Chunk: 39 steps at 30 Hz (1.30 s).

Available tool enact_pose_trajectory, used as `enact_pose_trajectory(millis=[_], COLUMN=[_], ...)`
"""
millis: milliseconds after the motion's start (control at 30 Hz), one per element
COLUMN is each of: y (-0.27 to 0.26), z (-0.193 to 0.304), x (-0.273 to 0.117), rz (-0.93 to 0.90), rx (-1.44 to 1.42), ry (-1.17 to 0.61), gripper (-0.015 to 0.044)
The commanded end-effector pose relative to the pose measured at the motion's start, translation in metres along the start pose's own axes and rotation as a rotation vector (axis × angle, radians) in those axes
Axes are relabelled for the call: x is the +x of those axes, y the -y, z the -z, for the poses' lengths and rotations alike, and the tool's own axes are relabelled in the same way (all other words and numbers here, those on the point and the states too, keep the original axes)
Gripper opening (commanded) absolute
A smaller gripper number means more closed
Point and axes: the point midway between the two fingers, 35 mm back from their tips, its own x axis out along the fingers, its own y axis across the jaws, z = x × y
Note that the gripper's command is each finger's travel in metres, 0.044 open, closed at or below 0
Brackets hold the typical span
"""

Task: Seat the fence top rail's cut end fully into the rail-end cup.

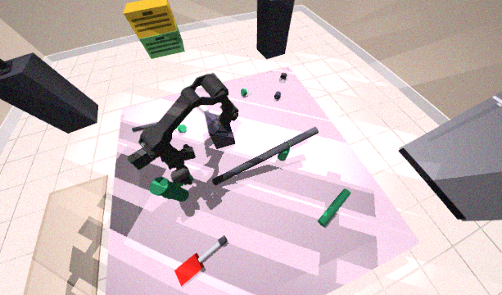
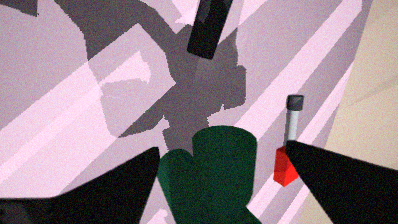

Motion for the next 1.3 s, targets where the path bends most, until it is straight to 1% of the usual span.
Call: enact_pose_trajectory(millis=[0,533,967,1067,1167,1267], y=[0.000,0.000,0.000,0.000,0.001,0.003], z=[-0.001,-0.003,-0.003,-0.003,-0.003,-0.003], x=[0.008,0.033,0.033,0.033,0.033,0.035], rz=[0.005,0.008,0.008,0.008,0.008,0.008], rx=[0.005,0.004,0.004,0.004,0.015,0.036], ry=[0.003,0.008,0.008,0.008,0.001,-0.010], gripper=[0.0440,0.0440,0.0099,0.0079,0.0000,0.0000])
